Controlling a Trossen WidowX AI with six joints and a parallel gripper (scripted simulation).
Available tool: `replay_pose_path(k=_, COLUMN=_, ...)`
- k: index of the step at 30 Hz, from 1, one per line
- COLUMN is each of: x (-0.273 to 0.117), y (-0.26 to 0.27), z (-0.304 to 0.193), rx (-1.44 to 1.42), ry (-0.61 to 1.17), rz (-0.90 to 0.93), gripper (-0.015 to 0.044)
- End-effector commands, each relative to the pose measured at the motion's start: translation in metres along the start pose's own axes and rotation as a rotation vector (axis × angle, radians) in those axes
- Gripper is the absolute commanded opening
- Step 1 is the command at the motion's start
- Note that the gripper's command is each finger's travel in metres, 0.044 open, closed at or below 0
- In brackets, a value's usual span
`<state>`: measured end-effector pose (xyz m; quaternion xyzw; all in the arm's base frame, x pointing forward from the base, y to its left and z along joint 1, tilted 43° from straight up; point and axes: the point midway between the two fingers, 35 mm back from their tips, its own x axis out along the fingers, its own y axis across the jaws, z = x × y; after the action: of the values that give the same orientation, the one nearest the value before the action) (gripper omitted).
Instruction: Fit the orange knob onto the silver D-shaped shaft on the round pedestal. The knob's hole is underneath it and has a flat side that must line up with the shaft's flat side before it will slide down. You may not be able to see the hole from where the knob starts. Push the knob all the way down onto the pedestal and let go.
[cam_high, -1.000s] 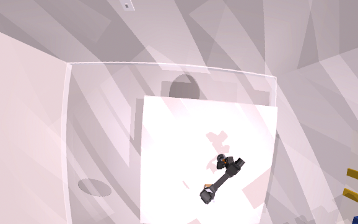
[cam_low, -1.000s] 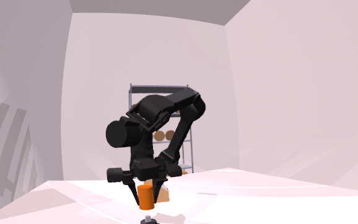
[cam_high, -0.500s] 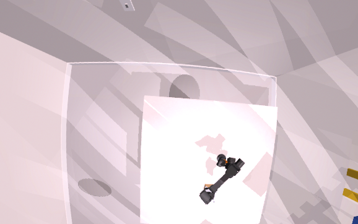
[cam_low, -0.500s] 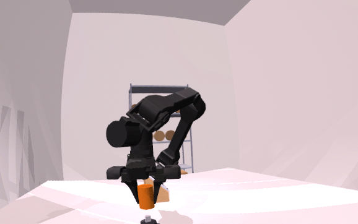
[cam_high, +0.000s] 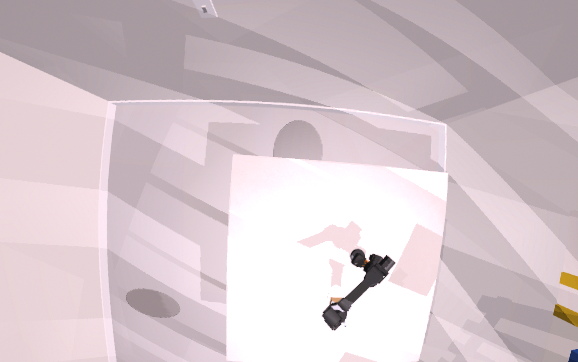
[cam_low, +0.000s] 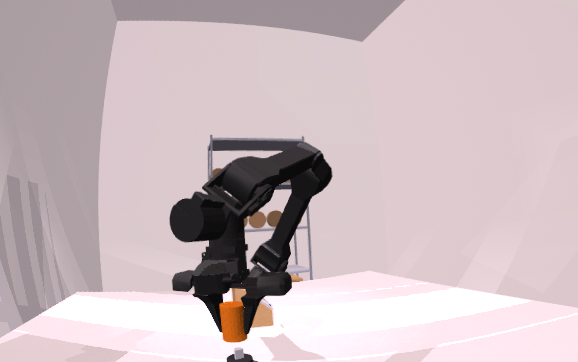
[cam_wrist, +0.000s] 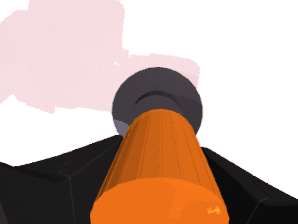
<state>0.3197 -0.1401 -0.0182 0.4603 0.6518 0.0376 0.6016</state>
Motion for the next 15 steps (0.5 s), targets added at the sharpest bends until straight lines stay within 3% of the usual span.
replay_pose_path(k=1, x=0.015, y=0.0004, z=-0.0016, rx=0.01, ry=0.01, rz=0.002, gripper=0.0)
replay_pose_path(k=15, x=0.018, y=0.0004, z=-0.0012, rx=0.002, ry=0.01, rz=0.002, gripper=0.0)
